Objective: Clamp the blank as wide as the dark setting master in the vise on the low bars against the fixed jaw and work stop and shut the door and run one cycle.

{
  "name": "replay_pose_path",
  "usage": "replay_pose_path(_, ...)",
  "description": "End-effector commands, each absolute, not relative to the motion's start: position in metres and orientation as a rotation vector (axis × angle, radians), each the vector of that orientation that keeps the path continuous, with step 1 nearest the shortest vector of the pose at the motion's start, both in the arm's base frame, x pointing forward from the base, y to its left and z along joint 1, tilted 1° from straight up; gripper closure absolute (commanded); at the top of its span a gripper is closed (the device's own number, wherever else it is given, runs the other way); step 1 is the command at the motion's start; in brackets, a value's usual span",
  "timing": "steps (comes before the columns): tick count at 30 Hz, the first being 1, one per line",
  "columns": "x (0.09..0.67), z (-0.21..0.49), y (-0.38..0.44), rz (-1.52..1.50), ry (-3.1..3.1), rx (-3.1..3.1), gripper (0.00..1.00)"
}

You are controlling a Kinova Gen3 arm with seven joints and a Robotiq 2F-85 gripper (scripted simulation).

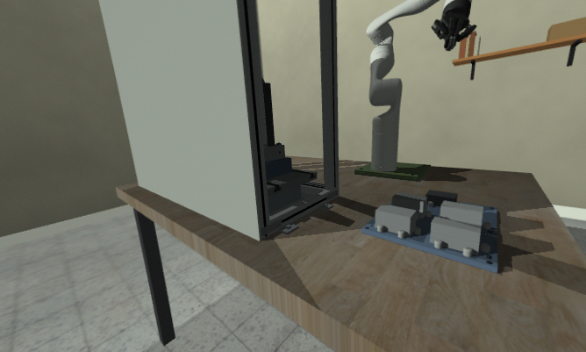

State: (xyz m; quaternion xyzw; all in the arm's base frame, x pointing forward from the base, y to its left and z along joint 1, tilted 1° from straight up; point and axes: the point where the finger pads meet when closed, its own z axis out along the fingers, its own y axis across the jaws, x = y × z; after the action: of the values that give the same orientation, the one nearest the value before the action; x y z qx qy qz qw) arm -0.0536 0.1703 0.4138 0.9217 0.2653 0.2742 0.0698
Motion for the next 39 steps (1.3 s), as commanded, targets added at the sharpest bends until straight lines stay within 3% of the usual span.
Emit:
replay_pose_path(1, -0.0512, 0.4163, 0.1697, 0.868, 0.7, 2.772, 0.9)
replay_pose_path(39, -0.0512, 0.4168, 0.1692, 1.068, 0.086, 2.744, 0.9)
